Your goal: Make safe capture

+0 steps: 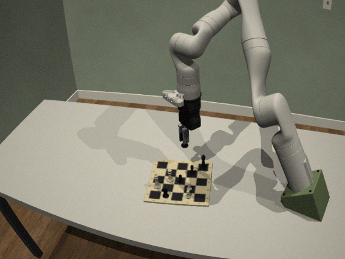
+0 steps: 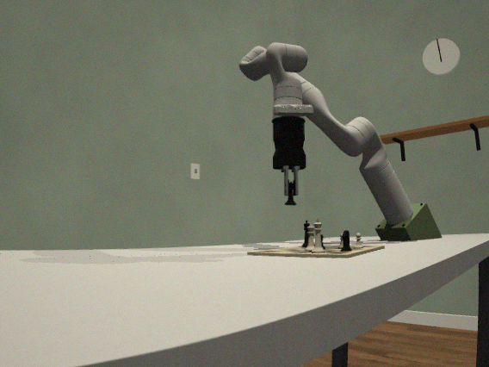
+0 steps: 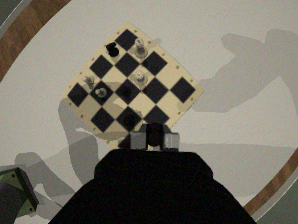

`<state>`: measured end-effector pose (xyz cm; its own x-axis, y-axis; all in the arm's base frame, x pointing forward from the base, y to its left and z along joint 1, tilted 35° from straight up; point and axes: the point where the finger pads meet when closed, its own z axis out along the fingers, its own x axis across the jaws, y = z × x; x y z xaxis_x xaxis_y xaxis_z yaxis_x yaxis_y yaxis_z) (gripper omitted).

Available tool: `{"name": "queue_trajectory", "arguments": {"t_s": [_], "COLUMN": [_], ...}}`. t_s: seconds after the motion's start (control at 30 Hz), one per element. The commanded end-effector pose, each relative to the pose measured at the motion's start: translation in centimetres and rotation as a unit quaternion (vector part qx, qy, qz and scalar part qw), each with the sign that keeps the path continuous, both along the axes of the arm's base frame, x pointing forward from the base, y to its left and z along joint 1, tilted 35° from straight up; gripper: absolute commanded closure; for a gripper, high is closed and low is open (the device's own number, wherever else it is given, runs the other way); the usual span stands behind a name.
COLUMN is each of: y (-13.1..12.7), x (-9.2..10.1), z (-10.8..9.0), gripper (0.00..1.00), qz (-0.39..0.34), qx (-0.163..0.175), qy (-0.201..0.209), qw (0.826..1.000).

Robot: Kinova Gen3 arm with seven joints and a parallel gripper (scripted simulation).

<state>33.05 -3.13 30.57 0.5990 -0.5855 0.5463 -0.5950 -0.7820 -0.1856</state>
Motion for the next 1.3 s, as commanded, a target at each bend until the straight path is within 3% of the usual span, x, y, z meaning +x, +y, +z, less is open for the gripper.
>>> {"name": "queue_trajectory", "arguments": {"t_s": [0.0, 0.17, 0.8, 1.27], "y": [-4.3, -6.9, -6.9, -7.8], "x": [-0.9, -1.6, -1.6, 0.6], "z": [0.1, -0.3, -0.1, -3.7], "gripper": [1.0, 1.0, 1.0, 1.0], "qz": [-0.018, -0.022, -0.02, -0.021], "qx": [0.025, 0.027, 0.027, 0.027], "qy": [-0.008, -0.006, -0.009, -0.006], "qw": [1.0, 0.999, 0.999, 0.999]}}
